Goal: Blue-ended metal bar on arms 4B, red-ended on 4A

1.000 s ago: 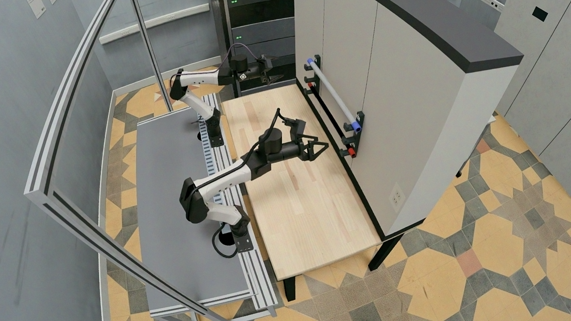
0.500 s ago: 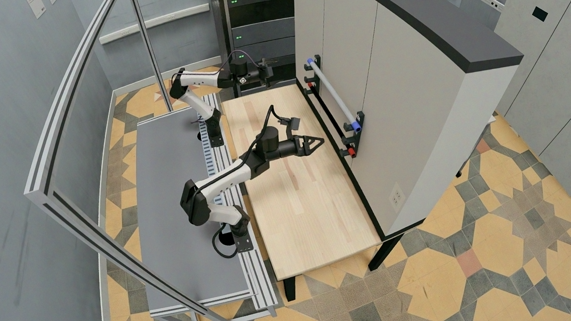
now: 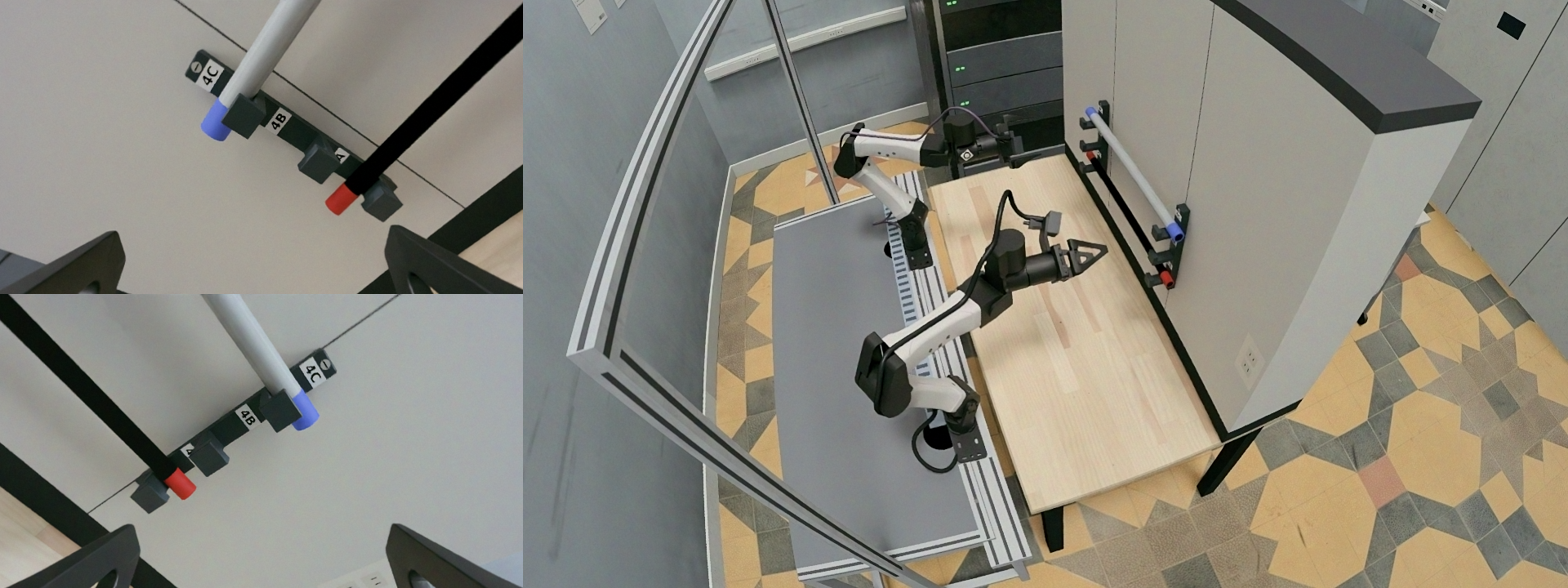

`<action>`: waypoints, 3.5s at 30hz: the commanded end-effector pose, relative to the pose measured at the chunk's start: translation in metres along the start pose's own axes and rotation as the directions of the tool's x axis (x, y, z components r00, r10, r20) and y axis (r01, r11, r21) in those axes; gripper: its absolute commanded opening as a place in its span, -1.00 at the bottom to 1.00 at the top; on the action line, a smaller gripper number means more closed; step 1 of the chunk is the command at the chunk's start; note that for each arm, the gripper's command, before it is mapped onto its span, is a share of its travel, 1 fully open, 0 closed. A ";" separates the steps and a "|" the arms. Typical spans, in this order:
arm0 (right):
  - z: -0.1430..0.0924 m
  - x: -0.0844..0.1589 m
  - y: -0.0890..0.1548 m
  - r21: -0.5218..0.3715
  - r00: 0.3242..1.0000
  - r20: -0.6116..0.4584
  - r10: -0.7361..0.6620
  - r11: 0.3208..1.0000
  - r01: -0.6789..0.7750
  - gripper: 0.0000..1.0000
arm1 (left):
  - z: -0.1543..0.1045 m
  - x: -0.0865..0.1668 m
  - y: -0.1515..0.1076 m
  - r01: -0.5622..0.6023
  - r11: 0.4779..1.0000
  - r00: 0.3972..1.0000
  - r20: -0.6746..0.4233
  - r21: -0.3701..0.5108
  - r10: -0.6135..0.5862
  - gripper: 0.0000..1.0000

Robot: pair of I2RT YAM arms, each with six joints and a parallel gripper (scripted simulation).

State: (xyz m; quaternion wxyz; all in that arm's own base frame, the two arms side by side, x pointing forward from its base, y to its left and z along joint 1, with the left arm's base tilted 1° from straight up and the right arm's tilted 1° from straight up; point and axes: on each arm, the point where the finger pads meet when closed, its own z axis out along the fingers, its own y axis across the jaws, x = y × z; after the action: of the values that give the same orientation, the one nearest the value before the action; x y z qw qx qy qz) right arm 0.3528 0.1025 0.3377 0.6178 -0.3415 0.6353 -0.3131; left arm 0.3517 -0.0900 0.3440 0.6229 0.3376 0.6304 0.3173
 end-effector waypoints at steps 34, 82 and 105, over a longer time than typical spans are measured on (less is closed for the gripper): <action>-0.011 -0.021 0.034 0.037 0.909 -0.018 -0.417 0.908 0.417 1.00 | -0.014 -0.017 -0.037 -0.421 0.907 0.907 -0.009 -0.019 0.421 1.00; -0.017 -0.024 0.041 0.034 0.817 -0.022 -0.576 0.817 0.576 1.00 | -0.020 -0.025 -0.052 -0.580 0.814 0.815 -0.010 -0.017 0.580 1.00; -0.017 -0.024 0.041 0.034 0.817 -0.022 -0.576 0.817 0.576 1.00 | -0.020 -0.025 -0.052 -0.580 0.814 0.815 -0.010 -0.017 0.580 1.00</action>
State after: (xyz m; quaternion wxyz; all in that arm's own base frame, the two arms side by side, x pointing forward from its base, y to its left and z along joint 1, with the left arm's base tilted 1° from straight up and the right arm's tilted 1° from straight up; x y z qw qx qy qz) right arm 0.3365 0.1459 0.3172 0.4951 -0.5002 0.5040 -0.5006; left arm 0.3306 -0.1415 0.3190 0.5024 0.5053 0.4958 0.4965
